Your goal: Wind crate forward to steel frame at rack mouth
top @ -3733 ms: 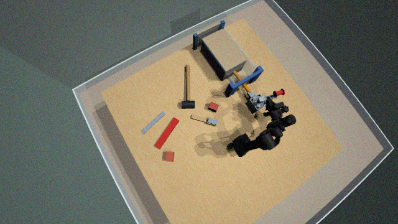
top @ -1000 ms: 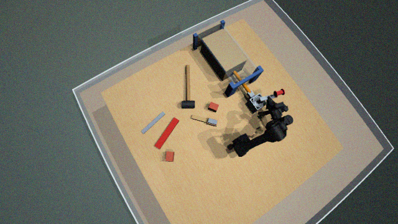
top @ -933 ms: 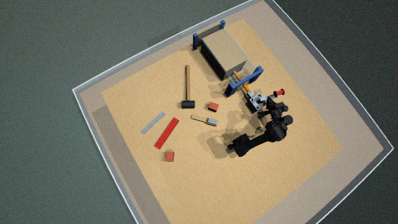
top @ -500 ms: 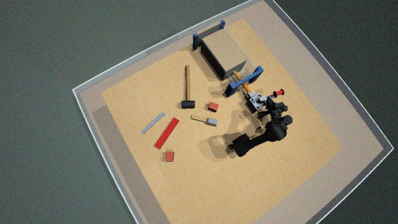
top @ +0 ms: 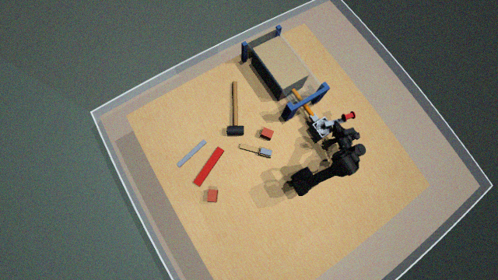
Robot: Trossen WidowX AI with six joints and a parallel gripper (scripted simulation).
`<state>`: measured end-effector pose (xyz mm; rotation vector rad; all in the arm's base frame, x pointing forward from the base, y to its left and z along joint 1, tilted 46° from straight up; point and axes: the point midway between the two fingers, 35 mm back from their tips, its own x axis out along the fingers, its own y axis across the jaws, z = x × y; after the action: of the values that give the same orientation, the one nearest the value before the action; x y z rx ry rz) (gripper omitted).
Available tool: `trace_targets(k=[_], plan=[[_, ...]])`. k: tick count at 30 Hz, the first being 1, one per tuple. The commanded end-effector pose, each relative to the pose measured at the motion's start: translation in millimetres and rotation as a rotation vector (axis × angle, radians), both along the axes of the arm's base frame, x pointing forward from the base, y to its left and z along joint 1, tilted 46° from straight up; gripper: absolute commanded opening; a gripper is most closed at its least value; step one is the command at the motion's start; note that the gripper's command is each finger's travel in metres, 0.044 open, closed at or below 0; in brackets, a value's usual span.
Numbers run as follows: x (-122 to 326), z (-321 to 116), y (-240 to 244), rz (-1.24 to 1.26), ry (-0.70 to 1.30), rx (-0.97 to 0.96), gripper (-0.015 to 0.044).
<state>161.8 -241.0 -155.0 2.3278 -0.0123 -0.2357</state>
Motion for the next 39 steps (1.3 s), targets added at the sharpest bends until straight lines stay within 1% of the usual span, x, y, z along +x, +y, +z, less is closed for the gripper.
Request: trace_targets(k=[1, 9, 39], plan=[[0.0, 0.0, 0.0, 0.0, 0.0, 0.0, 0.0026], [0.0, 0.0, 0.0, 0.0, 0.0, 0.0, 0.0236], [0.0, 0.0, 0.0, 0.0, 0.0, 0.0, 0.024]])
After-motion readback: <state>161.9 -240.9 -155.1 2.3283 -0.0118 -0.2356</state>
